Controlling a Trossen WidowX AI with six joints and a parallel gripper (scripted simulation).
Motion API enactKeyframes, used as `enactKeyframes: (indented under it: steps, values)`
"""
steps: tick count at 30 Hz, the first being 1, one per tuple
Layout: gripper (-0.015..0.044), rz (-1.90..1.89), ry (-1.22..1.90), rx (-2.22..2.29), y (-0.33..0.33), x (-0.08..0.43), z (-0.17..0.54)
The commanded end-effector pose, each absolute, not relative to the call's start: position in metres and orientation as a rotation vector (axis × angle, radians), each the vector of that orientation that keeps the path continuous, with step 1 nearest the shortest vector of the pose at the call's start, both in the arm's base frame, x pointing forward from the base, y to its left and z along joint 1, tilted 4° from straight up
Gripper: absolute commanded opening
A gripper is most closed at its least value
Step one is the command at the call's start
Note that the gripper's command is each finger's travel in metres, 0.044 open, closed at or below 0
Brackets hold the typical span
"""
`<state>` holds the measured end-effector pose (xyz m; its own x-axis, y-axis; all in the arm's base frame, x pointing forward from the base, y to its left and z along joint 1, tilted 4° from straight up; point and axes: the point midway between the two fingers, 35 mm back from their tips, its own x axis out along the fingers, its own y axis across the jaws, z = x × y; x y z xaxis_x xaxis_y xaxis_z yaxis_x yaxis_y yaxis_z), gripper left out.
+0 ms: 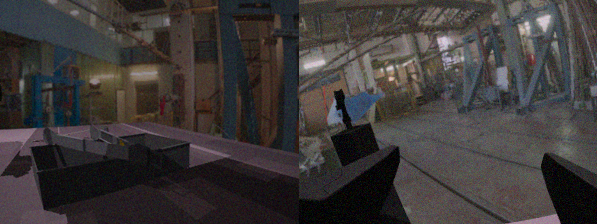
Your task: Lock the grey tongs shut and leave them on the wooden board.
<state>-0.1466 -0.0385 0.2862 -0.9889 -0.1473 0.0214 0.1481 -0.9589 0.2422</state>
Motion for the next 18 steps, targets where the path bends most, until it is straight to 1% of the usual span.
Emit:
enactKeyframes:
  steps: [1,2,5,10,12,16,18]
  values:
    - [0.0426,-2.97,-0.368,-0.005,-0.039,-0.147,0.286]
    - [0.044,-2.967,-0.357,-0.009,-0.039,-0.146,0.287]
    - [0.044,-2.936,-0.245,-0.048,-0.049,-0.144,0.296]
    - [0.044,-2.743,0.235,-0.228,-0.1,-0.127,0.331]
    - [0.044,-2.699,0.242,-0.253,-0.11,-0.123,0.334]
    - [0.044,-2.536,0.43,-0.355,-0.144,-0.104,0.347]
    - [0.044,-2.503,0.439,-0.369,-0.151,-0.1,0.348]
